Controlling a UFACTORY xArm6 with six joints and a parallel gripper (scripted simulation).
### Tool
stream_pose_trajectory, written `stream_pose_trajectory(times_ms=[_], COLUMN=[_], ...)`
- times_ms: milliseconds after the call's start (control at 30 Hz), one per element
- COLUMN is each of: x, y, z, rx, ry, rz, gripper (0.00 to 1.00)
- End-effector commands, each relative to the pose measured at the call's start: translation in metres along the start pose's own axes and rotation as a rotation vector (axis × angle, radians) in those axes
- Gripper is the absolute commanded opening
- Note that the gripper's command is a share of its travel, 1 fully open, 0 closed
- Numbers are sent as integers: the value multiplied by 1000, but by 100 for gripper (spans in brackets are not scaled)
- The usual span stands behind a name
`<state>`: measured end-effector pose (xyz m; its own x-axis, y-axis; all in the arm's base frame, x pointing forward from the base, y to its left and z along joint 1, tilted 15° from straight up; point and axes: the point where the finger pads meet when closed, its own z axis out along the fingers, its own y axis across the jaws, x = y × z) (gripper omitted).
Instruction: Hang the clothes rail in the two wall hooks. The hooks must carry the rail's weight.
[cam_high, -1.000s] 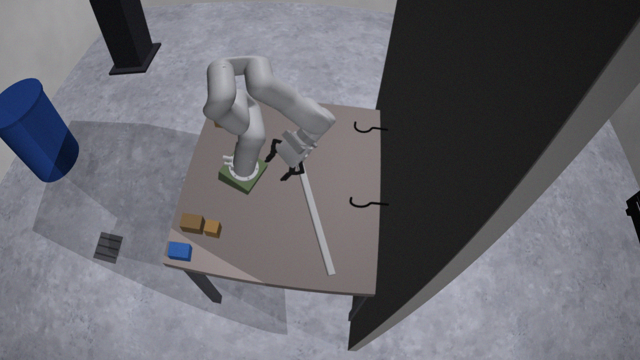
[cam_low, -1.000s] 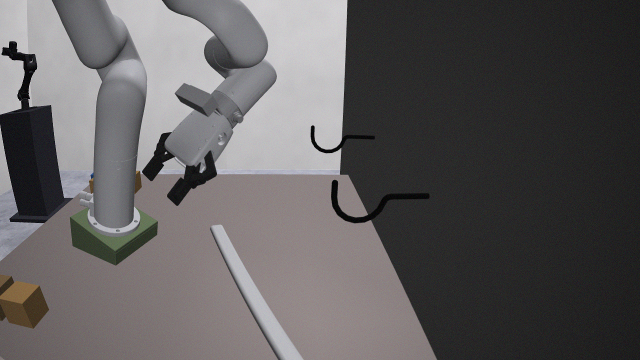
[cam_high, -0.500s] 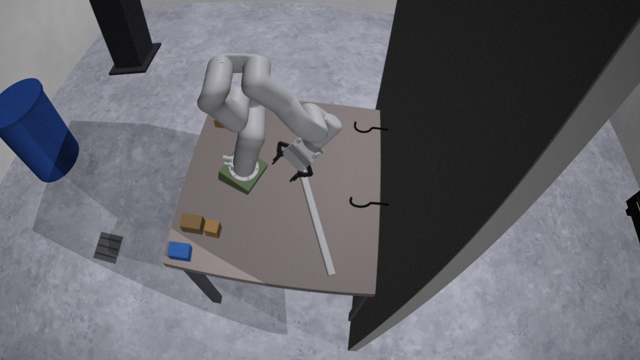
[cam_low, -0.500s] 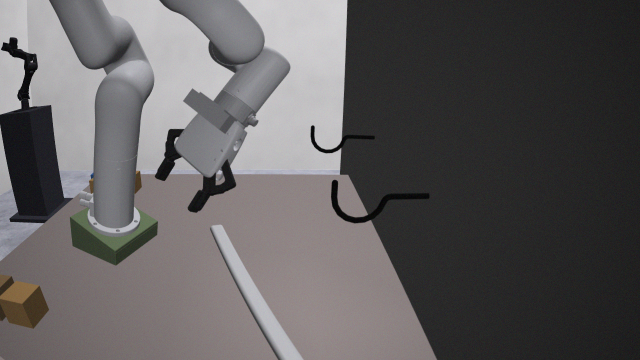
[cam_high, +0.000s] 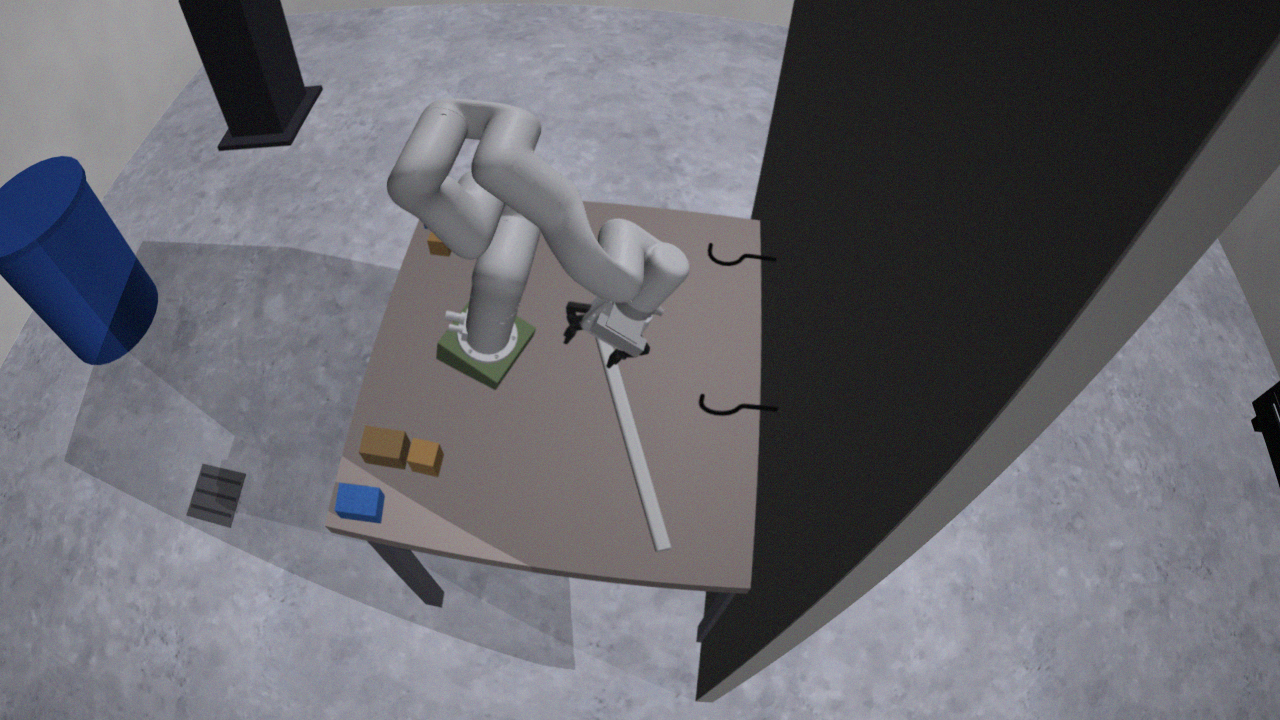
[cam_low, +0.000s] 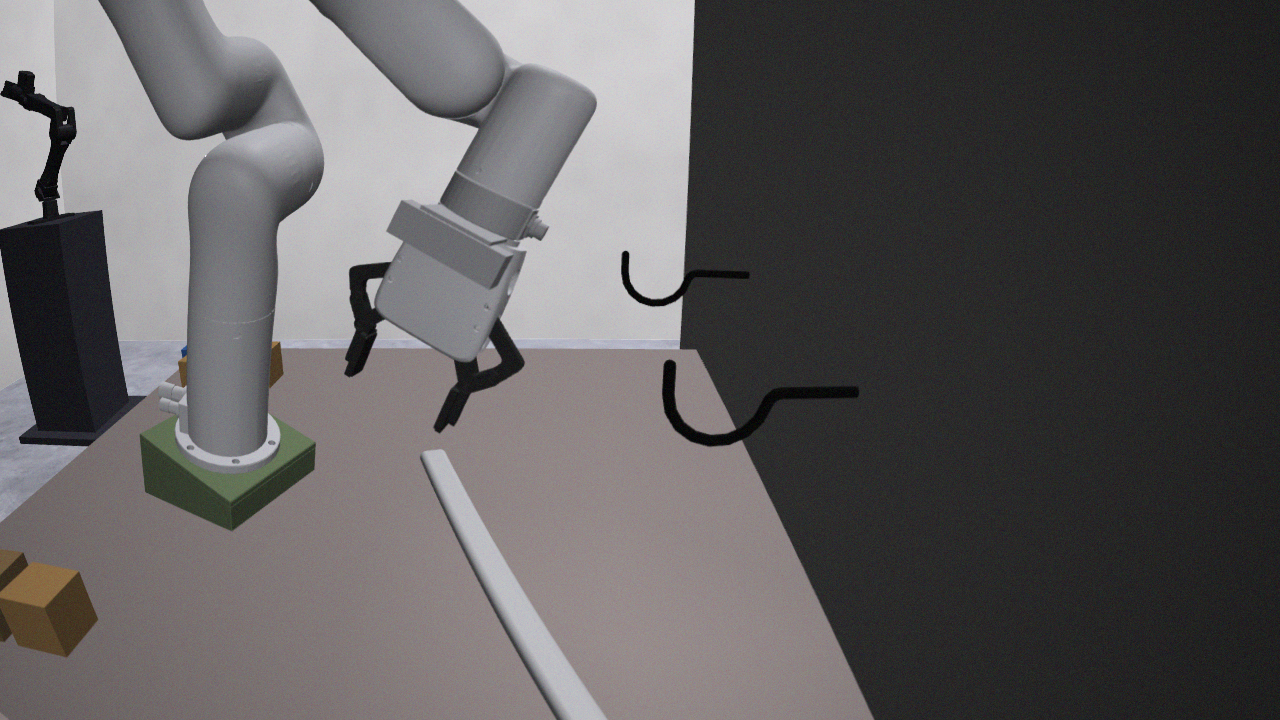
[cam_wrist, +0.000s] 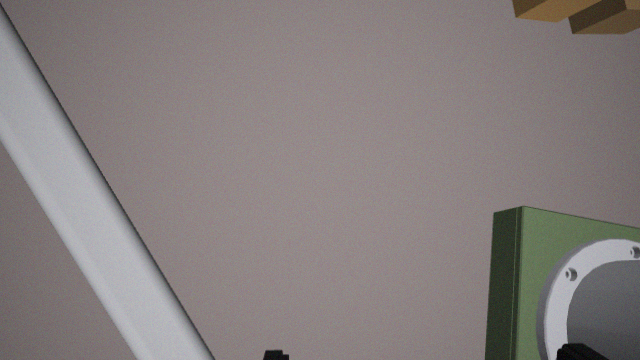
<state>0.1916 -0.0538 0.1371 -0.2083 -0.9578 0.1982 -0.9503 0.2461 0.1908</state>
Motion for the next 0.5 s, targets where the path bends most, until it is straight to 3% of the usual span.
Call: stream_pose_trajectory(times_ms=[0, 200, 300, 400, 467], x=[5, 17, 18, 27, 32], y=[-16, -34, -34, -44, -48], z=[-7, -19, -19, -26, -29], rx=[61, 155, 155, 226, 239], ry=[-75, -112, -112, -119, -120], rz=[-96, -199, -199, -268, -280], gripper=[100, 100, 100, 100, 100])
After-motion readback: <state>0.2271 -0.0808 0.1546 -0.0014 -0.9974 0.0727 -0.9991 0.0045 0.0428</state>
